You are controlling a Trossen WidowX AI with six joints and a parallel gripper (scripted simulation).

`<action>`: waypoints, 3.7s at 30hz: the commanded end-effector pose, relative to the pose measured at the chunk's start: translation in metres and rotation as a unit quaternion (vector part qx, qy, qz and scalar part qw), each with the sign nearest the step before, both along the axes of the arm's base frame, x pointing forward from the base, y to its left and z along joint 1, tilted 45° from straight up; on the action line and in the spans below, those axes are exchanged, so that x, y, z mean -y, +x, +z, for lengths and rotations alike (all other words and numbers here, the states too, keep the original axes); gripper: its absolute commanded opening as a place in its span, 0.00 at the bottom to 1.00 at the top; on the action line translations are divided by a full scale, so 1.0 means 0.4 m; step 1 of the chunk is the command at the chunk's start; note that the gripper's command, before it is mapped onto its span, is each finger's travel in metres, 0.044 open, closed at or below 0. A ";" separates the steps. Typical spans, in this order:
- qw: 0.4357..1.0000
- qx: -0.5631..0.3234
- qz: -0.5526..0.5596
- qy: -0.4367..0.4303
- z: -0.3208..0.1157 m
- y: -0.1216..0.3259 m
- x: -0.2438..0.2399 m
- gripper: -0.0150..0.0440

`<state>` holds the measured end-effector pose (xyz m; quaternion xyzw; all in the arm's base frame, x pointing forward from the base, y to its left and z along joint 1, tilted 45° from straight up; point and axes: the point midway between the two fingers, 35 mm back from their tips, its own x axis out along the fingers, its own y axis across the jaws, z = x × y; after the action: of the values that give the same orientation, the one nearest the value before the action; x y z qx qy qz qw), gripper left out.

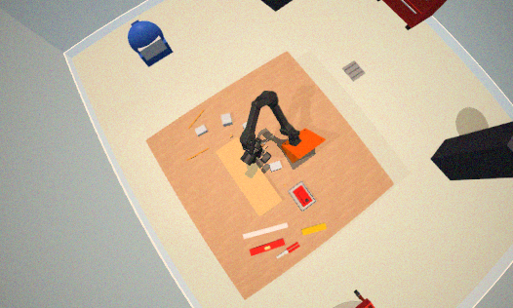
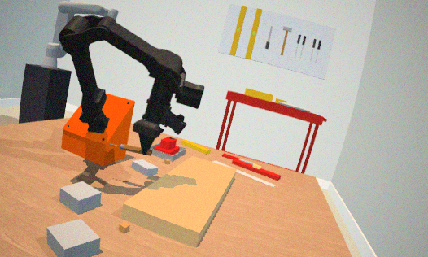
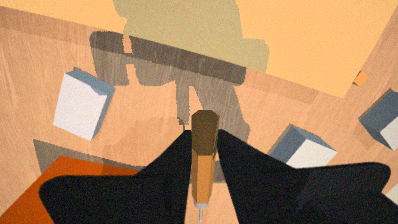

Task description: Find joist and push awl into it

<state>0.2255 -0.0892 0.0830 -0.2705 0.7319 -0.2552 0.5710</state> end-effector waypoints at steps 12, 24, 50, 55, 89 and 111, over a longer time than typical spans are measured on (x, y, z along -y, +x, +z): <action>0.995 0.077 0.008 0.067 -0.038 0.037 -0.017 0.25; 0.965 0.211 0.057 0.144 -0.077 0.124 -0.008 0.25; 0.820 0.482 0.289 0.105 0.092 0.267 0.047 0.25; 0.782 0.517 0.343 0.061 0.154 0.265 0.055 0.25; 0.718 0.554 0.420 -0.026 0.238 0.238 0.073 0.25; 0.718 0.553 0.420 -0.026 0.217 0.235 0.094 0.25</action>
<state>0.3193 -0.1263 0.1714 -0.3742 0.0901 -0.1153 0.9157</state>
